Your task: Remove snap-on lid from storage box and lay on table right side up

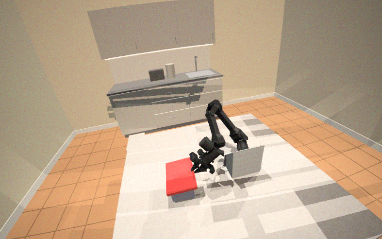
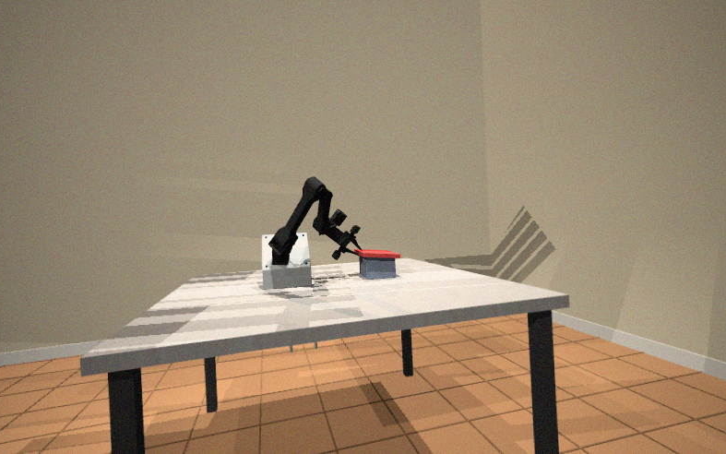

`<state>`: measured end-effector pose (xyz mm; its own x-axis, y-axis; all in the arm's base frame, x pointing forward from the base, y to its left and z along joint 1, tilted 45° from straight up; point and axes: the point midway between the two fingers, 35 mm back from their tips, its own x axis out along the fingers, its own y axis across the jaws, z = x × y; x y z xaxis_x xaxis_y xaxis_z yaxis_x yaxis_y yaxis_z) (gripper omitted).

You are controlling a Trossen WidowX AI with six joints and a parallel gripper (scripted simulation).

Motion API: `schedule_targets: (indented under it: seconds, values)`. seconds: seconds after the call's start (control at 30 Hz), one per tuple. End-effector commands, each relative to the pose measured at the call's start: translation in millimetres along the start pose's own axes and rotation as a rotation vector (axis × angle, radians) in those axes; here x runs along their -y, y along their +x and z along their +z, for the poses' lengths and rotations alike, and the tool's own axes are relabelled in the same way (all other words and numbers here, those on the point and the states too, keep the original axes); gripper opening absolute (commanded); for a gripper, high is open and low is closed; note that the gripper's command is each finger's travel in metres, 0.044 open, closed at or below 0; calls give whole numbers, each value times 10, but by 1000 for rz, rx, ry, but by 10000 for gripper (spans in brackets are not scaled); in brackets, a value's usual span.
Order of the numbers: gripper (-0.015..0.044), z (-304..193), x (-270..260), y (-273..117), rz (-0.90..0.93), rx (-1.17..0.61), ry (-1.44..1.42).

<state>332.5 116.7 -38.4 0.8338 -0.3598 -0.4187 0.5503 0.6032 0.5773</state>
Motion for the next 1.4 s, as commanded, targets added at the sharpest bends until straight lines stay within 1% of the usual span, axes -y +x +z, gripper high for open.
schedule_targets:
  seconds: [0.0, 1.37]
  values:
    - [0, -1, -12, -10, 1, 2, 5]
    - [0, 0, -26, 18, 0, 0, 0]
